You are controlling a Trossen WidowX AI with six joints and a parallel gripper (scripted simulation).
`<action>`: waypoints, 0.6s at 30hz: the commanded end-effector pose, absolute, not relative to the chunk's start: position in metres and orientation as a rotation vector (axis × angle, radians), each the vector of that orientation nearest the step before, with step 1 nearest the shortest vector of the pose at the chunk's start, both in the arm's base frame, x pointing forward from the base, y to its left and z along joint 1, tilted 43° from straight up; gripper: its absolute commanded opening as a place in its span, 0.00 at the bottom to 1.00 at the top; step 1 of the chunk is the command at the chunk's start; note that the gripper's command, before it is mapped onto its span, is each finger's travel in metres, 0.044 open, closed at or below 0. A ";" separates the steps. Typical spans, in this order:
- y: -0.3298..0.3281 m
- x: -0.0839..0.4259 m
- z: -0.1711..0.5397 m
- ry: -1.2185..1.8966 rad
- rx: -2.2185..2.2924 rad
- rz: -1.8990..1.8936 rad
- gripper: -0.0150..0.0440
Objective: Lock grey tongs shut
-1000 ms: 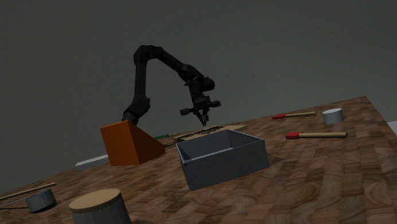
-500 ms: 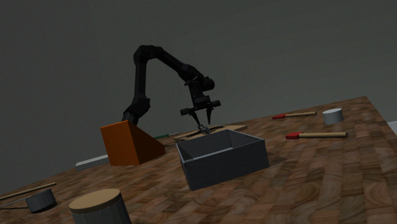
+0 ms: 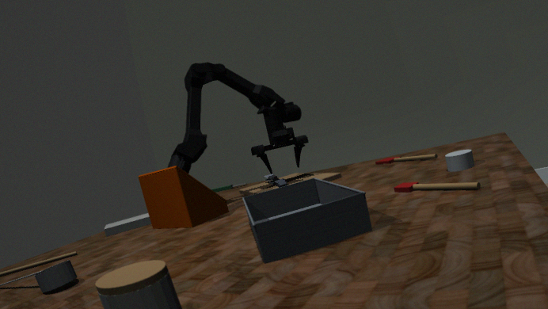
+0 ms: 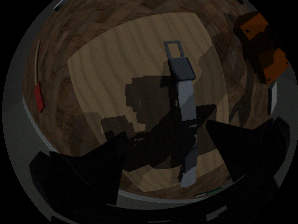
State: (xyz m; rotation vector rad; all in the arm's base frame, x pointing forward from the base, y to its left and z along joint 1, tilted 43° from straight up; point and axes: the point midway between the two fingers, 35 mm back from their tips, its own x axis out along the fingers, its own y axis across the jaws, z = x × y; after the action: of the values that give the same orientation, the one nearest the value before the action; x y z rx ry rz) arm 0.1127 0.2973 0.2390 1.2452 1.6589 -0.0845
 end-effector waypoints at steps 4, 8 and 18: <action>0.251 0.162 0.243 1.646 1.212 -0.115 1.00; 0.217 0.185 0.249 1.652 1.214 -0.115 1.00; 0.167 0.207 0.263 1.652 1.270 -0.086 1.00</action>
State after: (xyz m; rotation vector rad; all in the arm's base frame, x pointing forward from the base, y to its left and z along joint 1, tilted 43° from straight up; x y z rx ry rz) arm 0.2072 0.1701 0.2600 1.2704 1.6427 -0.0994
